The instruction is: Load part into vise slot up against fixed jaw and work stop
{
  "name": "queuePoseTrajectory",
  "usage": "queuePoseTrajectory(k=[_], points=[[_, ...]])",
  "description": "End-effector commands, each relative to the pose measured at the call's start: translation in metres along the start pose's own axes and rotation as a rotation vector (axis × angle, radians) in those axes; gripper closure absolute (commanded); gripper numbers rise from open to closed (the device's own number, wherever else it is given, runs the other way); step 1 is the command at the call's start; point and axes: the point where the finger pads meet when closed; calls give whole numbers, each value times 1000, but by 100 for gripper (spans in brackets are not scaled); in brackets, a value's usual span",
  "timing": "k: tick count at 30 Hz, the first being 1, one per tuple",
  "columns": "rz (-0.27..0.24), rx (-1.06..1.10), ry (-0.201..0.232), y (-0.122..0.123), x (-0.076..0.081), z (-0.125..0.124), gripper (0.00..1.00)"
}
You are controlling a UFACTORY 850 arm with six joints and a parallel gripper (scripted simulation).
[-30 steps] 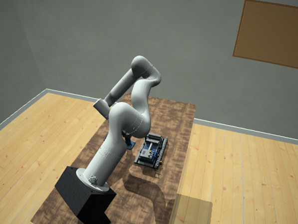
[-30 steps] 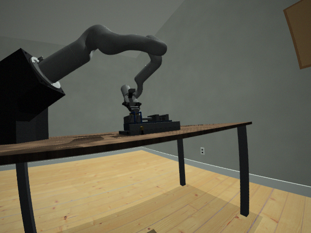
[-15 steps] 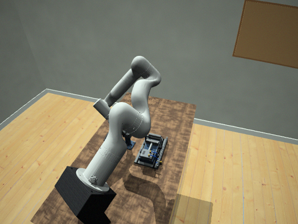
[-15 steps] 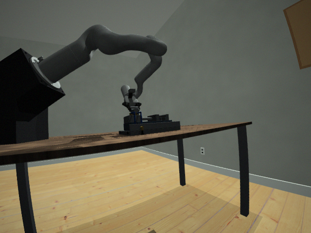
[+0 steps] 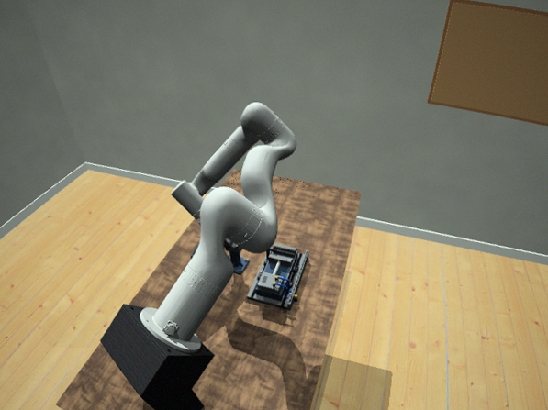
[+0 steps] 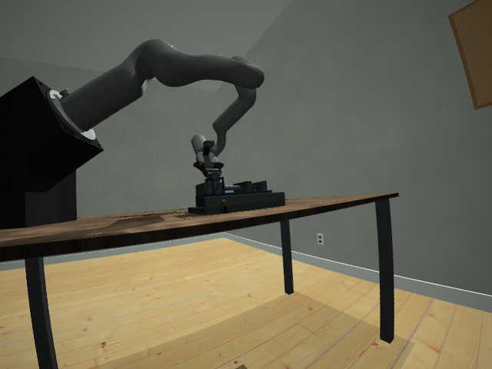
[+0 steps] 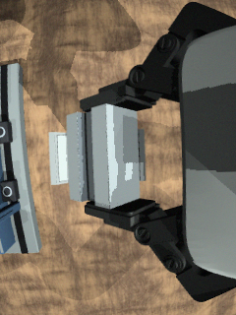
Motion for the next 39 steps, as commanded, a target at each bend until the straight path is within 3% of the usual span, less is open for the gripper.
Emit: queuePoseTrajectory(k=[1, 6, 7, 39], points=[[0, -1, -1, 0, 0, 0, 100], [0, -1, -1, 0, 0, 0, 100], [0, -1, -1, 0, 0, 0, 11], [0, -1, -1, 0, 0, 0, 11]])
Point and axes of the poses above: the point where the finger pads meet when closed, its own x axis back along the fingers, its own z axis across the jaws, y = z × x, and after that the axes turned 13 degrees about x, right-handed
